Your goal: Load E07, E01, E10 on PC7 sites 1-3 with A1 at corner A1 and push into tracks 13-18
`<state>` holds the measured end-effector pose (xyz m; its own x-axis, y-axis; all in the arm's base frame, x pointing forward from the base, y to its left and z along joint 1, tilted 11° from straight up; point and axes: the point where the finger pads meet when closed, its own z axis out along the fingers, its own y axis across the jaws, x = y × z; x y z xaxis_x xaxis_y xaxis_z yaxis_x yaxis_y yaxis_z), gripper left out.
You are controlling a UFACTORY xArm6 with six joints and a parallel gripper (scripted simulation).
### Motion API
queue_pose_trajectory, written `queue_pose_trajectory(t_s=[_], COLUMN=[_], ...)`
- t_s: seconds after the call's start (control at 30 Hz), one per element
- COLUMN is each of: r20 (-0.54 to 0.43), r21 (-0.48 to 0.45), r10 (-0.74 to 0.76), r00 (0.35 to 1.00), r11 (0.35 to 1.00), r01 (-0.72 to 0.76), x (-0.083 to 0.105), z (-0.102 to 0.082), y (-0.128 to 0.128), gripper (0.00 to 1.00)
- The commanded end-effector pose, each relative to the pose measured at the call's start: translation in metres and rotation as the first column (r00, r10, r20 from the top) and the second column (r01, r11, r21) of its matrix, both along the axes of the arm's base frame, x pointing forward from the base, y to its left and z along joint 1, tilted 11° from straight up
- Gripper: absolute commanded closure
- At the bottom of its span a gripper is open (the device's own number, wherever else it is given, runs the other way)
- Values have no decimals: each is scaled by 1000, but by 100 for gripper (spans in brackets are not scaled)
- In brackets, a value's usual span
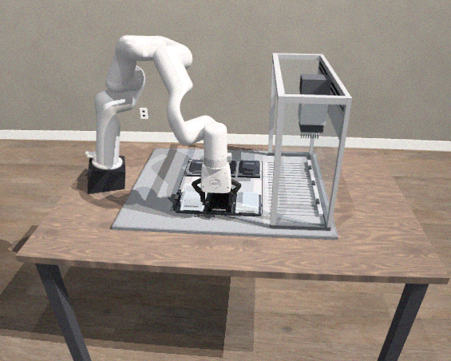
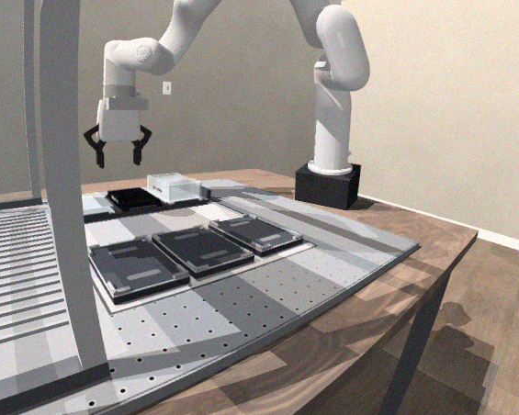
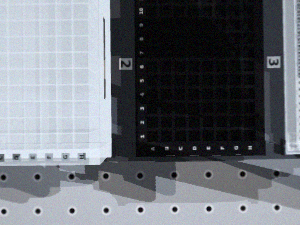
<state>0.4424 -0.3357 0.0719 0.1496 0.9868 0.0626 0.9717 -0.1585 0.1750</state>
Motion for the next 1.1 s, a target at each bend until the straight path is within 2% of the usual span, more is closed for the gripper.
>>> queue_pose_trajectory(t_s=[0.0,0.97,1.07], r20=[4,4,4], r21=[-3,-3,-3], r10=[0,0,0], r00=[1000,1000,1000], r11=[1000,1000,1000], r01=[0,0,0], x=[2,10,10], z=[-3,-47,-47], y=[-1,1,1], gripper=[0,0,0])
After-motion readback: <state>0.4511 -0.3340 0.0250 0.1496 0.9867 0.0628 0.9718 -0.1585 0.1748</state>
